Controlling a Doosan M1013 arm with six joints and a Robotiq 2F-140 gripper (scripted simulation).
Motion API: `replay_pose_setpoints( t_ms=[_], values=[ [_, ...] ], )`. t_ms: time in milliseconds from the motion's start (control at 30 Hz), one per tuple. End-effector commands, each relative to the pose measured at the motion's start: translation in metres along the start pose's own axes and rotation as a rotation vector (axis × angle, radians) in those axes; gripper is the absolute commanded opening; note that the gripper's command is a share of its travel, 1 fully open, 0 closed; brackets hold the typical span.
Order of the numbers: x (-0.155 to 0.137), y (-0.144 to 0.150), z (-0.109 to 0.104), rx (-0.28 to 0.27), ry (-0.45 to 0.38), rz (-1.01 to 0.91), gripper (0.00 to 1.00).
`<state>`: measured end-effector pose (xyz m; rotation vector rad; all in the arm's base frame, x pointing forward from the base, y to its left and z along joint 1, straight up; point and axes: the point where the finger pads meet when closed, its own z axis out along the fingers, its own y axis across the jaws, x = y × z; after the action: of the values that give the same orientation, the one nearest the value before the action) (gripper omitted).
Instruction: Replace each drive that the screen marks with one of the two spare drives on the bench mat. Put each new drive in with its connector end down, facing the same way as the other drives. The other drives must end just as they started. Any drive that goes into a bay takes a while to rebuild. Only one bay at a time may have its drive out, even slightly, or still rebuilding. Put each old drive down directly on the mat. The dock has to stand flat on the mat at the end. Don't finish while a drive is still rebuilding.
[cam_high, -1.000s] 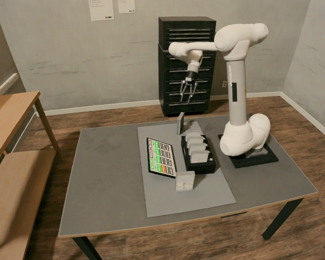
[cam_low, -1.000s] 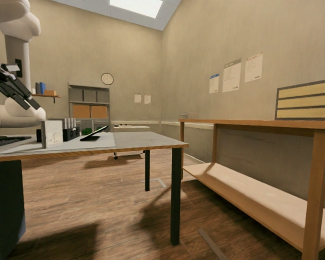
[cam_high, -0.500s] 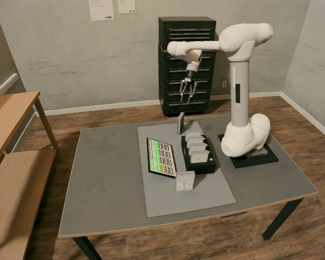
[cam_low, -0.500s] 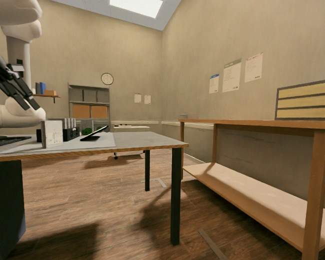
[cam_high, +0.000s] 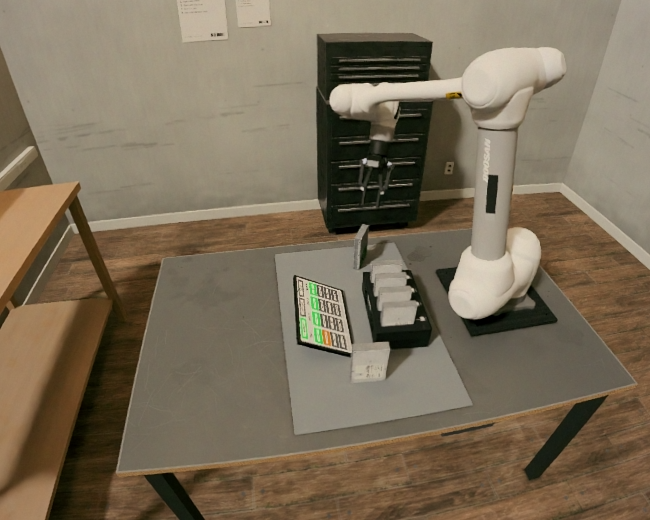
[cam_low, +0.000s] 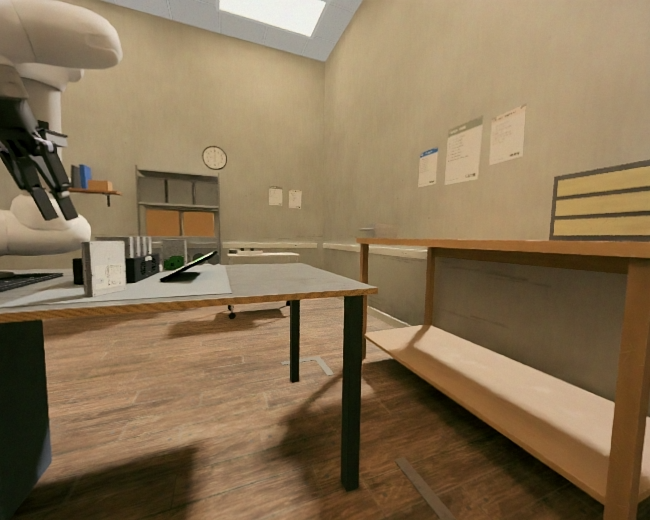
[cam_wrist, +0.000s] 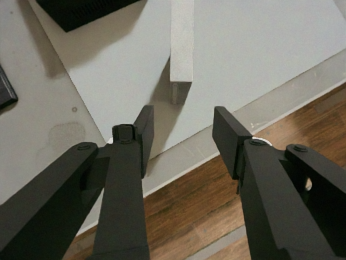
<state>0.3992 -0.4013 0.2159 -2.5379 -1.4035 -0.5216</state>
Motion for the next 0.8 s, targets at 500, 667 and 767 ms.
replay_pose_setpoints(
  t_ms=[500, 667, 767],
  values=[
    [0.0001, 0.0003, -0.0006, -0.001, -0.2, 0.0, 0.4],
    [-0.0003, -0.001, 0.0007, 0.005, -0.321, 0.003, 0.4],
    [-0.0001, -0.0004, 0.0, 0.002, -0.371, 0.002, 0.4]
  ],
)
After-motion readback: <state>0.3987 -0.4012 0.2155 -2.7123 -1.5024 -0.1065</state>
